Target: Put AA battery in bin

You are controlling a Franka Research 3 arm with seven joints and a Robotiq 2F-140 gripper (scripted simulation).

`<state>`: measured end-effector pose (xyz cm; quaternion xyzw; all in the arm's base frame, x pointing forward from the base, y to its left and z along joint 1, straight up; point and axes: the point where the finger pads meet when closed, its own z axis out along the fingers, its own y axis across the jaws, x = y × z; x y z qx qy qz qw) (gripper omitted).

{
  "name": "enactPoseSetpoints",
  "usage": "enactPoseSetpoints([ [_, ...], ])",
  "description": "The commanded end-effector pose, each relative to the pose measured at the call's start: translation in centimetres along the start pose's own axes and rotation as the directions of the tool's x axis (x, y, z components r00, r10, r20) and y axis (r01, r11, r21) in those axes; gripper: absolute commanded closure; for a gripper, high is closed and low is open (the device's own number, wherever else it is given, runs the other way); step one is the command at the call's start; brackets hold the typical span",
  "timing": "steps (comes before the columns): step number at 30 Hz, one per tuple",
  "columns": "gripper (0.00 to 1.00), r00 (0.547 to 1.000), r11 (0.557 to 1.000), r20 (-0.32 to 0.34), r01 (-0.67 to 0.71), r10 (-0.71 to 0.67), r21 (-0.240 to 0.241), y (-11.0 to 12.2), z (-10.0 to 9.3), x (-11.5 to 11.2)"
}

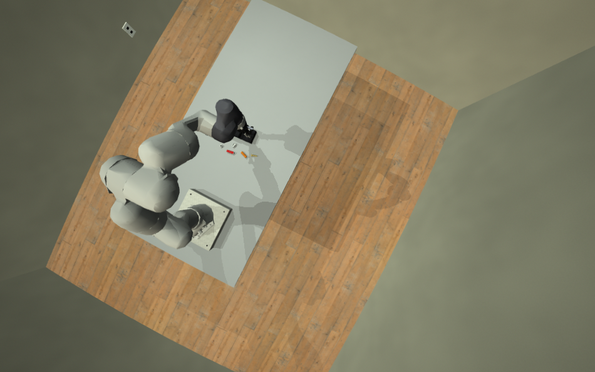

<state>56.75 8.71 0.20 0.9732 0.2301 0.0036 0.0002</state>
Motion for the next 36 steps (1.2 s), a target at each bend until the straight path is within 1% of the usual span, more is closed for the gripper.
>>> enactPoseSetpoints([
  [1,0.95,1.000,1.000,0.000,0.003,-0.003,-0.002,0.1,-0.5,0.0],
  [19,0.95,1.000,1.000,0.000,0.003,-0.003,-0.002,0.1,-2.6,0.0],
  [25,0.95,1.000,1.000,0.000,0.003,-0.003,-0.002,0.1,-5.0,0.0],
  [36,0.95,1.000,1.000,0.000,0.003,-0.003,-0.002,0.1,-5.0,0.0],
])
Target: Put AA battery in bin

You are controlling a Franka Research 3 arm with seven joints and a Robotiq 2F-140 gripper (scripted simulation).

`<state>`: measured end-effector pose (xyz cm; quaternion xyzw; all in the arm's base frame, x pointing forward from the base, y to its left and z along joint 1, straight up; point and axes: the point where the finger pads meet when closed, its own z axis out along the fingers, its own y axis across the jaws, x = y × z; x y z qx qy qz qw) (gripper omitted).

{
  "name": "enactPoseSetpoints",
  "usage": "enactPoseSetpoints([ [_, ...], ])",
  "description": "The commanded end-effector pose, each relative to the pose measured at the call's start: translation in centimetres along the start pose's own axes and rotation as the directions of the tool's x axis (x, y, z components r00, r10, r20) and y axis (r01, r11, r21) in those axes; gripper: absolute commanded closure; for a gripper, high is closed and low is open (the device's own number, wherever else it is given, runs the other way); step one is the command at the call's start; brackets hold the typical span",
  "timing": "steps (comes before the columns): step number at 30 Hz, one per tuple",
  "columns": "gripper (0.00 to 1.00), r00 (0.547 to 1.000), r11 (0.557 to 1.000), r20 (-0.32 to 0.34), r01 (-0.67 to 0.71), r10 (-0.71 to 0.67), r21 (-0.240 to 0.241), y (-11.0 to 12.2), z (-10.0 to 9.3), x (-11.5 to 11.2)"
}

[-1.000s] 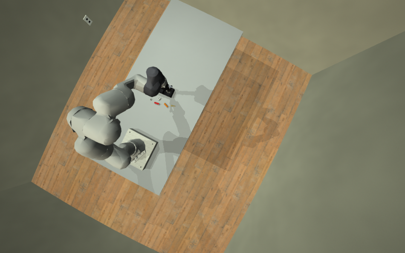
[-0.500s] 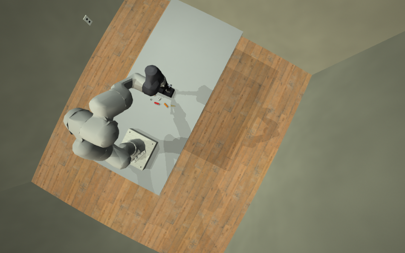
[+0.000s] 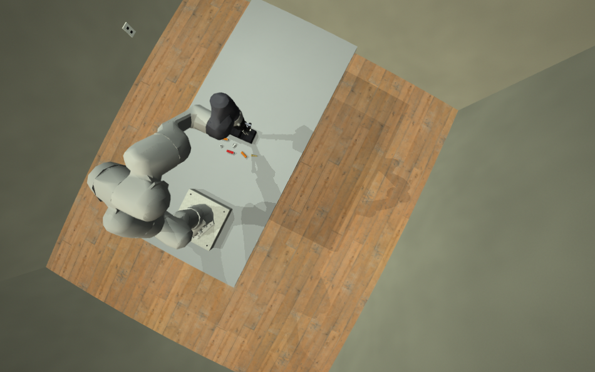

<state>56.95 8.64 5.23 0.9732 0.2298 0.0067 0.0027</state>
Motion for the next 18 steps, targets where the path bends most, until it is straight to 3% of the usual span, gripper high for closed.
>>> enactPoseSetpoints([
  [1,0.95,1.000,1.000,0.005,0.004,-0.004,0.004,-0.6,0.0,-0.1],
  [18,0.95,1.000,1.000,0.005,0.004,-0.004,0.004,-8.0,0.0,1.4],
])
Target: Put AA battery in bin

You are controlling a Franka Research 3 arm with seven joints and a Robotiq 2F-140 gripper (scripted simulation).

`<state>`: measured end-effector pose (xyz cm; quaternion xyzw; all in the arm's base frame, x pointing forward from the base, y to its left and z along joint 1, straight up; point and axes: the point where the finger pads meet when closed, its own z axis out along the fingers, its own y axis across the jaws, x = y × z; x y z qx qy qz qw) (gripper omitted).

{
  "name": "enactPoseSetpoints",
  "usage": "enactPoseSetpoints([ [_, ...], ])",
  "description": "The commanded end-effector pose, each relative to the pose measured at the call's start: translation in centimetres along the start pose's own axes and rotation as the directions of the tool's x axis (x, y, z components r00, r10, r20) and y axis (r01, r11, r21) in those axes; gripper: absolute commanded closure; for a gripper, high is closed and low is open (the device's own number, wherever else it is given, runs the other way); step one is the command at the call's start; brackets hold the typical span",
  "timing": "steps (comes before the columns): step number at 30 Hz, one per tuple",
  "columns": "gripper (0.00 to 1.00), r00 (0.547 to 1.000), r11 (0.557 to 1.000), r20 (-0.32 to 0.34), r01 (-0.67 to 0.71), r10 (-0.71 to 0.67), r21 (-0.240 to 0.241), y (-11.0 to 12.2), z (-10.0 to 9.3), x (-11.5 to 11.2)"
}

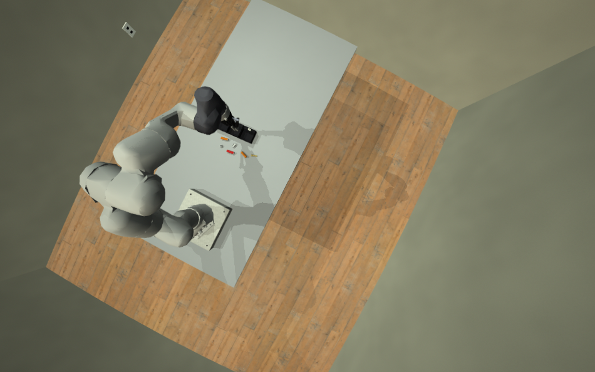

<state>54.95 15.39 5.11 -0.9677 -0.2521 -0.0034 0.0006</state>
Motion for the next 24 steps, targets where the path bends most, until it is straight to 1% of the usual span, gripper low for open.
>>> enactPoseSetpoints([
  [1,0.95,0.999,0.999,0.000,-0.042,0.042,-0.004,-1.4,-0.1,0.4],
  [4,0.95,0.999,0.999,0.000,-0.042,0.042,-0.004,-1.4,-0.1,0.4],
  [11,0.95,0.999,0.999,0.000,-0.042,0.042,-0.004,-1.4,1.8,0.4],
  [13,0.95,0.999,0.999,0.000,-0.042,0.042,-0.004,-1.4,1.8,0.4],
  [24,0.95,0.999,0.999,0.000,-0.042,0.042,-0.004,-1.4,4.7,0.4],
])
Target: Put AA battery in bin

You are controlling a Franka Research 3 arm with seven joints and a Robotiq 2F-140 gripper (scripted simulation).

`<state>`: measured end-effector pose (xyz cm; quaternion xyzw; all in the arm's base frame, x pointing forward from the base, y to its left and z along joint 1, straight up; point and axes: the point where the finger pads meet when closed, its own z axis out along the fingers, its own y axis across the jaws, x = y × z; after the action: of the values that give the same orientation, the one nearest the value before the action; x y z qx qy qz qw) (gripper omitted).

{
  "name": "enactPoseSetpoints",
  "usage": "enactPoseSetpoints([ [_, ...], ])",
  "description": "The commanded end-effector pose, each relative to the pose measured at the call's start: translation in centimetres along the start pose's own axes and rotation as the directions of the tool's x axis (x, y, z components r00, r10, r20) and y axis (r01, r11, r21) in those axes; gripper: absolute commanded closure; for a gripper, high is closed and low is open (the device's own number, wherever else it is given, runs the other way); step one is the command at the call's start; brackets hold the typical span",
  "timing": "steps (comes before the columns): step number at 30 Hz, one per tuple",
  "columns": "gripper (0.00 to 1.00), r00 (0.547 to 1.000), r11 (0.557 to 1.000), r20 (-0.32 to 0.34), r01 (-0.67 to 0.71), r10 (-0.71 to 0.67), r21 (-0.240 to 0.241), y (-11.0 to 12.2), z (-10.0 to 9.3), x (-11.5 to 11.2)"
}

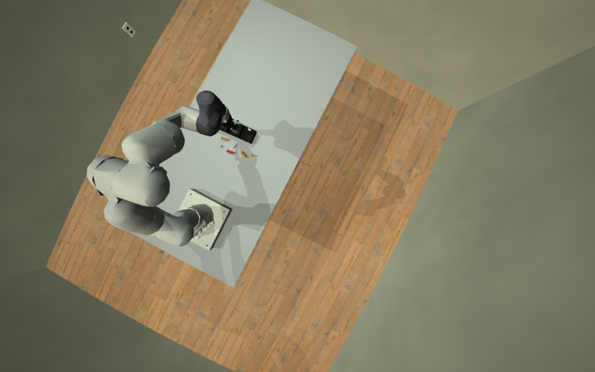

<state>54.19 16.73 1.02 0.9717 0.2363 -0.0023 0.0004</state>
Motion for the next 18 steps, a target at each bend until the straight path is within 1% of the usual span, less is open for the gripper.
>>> enactPoseSetpoints([
  [1,0.95,1.000,1.000,-0.012,-0.009,0.009,-0.005,0.12,0.88,0.40],
  [18,0.95,1.000,1.000,-0.012,-0.009,0.009,-0.005,0.12,1.05,0.41],
])
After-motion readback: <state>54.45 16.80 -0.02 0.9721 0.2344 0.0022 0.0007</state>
